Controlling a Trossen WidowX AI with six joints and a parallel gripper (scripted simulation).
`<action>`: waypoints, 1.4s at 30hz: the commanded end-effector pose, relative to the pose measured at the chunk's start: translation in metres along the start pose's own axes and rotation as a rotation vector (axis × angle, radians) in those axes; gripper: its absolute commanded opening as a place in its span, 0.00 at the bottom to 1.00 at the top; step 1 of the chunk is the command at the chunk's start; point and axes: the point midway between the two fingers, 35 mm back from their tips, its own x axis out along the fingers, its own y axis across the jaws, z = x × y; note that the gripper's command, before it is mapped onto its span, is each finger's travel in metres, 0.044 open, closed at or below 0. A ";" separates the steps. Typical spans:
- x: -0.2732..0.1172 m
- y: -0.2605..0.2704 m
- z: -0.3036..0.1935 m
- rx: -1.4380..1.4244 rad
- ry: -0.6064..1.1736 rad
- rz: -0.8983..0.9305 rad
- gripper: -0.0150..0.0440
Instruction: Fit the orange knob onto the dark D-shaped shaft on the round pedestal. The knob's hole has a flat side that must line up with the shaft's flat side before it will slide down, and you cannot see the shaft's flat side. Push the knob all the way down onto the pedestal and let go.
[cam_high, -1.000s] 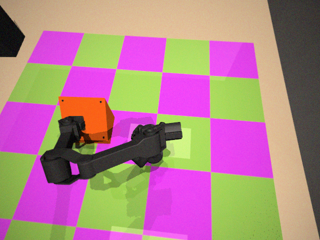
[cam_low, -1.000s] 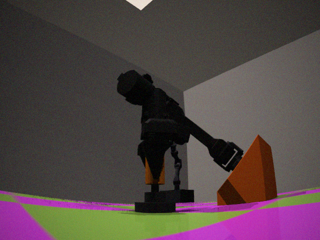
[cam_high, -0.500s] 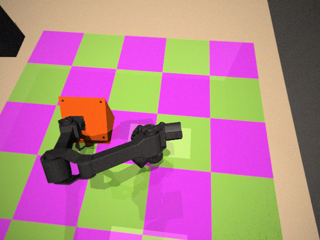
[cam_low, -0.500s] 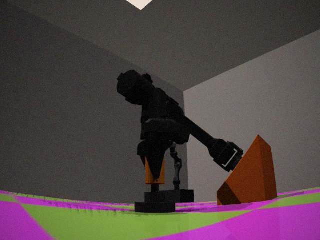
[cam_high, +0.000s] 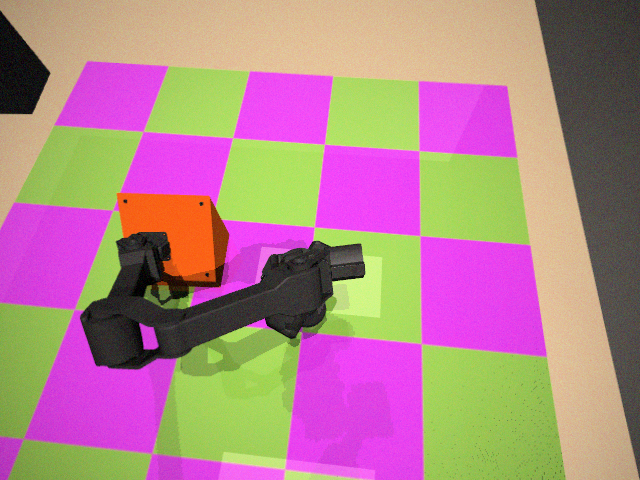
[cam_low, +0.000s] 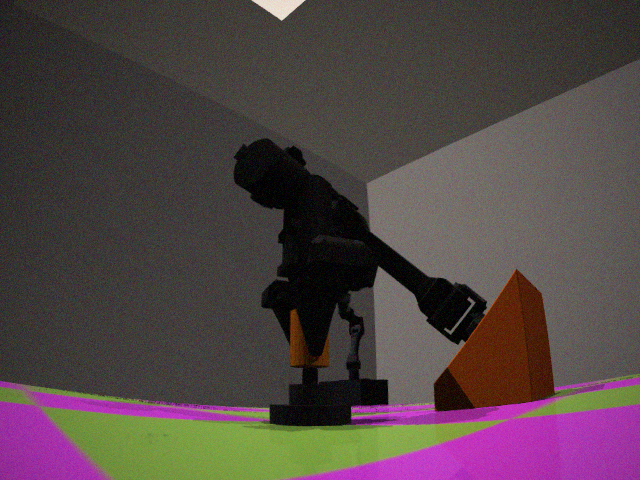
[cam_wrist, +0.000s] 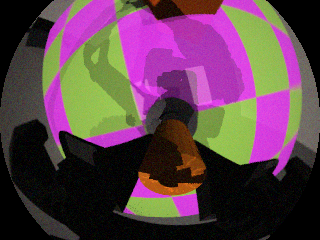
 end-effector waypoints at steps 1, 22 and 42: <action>0.000 -0.001 0.001 -0.011 0.004 0.000 0.25; -0.003 0.001 -0.001 -0.036 0.004 0.000 0.25; 0.002 0.000 0.000 -0.220 0.004 0.001 0.25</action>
